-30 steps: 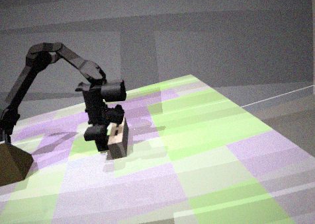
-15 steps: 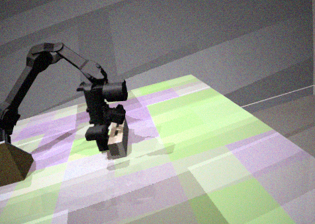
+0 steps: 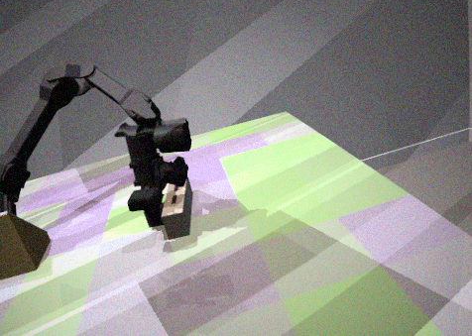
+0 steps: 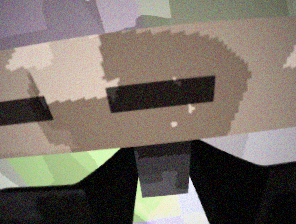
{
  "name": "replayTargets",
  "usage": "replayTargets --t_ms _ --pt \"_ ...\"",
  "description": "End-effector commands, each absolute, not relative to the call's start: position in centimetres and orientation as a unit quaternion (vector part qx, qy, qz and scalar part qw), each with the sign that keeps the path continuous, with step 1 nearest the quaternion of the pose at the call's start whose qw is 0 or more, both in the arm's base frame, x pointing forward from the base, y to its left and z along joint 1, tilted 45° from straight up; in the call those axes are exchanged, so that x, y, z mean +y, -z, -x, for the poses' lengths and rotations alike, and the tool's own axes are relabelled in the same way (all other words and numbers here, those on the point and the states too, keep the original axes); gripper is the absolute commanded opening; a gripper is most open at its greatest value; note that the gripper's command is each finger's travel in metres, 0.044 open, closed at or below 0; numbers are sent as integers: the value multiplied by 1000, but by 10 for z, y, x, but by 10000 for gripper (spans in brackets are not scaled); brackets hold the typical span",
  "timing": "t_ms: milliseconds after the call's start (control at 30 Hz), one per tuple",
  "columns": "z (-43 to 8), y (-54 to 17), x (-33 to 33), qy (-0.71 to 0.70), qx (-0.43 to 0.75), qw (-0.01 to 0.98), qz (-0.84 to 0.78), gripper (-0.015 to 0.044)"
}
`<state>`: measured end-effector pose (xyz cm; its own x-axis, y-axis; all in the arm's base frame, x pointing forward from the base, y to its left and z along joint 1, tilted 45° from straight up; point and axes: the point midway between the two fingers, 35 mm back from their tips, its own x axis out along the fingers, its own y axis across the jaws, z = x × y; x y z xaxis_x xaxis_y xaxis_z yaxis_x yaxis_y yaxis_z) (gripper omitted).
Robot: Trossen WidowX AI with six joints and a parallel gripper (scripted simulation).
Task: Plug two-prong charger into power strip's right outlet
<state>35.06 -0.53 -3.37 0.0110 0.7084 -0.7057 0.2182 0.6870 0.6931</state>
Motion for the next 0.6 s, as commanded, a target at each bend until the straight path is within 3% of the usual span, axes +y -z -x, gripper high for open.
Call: replayTargets --t_ms 0,567 --pt "-356 34 -6 -198 668 632 -339 0" --pt "-354 33 -6 -198 668 632 -339 0"
